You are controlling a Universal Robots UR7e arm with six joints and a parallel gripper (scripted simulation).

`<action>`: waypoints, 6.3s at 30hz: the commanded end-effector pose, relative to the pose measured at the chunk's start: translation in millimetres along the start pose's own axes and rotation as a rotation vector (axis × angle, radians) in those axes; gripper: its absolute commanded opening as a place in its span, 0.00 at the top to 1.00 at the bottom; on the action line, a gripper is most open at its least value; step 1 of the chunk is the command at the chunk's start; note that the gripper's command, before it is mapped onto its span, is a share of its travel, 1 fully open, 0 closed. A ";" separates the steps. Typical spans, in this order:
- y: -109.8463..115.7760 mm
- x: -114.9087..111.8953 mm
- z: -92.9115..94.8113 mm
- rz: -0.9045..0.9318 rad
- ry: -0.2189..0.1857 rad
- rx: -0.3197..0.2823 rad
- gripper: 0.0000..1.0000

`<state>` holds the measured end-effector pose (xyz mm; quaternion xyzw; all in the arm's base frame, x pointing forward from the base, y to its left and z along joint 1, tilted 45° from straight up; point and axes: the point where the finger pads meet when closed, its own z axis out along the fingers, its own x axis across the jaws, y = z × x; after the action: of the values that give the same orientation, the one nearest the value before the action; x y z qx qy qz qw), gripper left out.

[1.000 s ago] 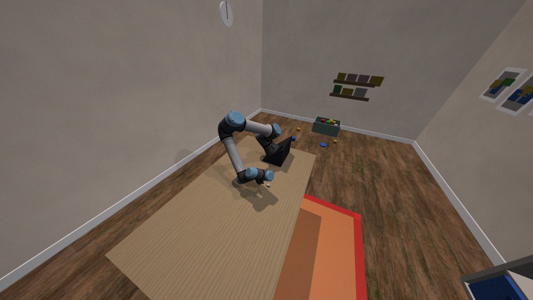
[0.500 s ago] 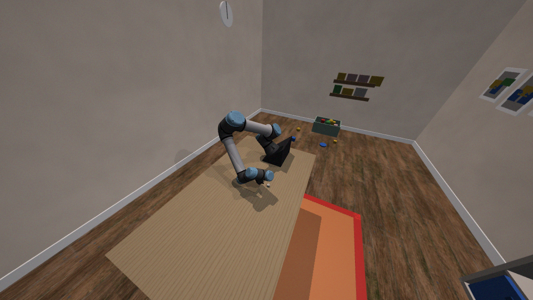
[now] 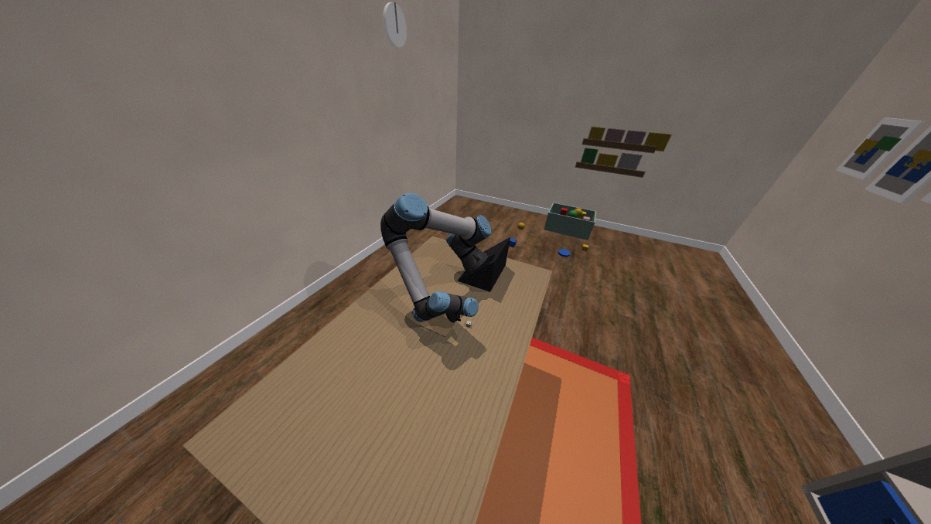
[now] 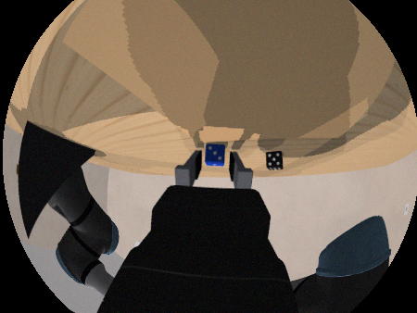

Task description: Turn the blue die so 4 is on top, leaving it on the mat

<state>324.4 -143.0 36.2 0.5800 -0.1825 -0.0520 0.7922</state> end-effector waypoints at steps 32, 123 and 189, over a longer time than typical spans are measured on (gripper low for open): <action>2.8 1.1 -51.8 0.001 -0.001 0.000 0.30; 78.7 -20.7 -55.0 -0.063 -0.226 0.868 0.30; 71.4 -0.8 -32.2 -0.021 0.013 1.082 0.30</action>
<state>325.4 -90.1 96.1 0.9067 -0.1740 0.0437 0.3818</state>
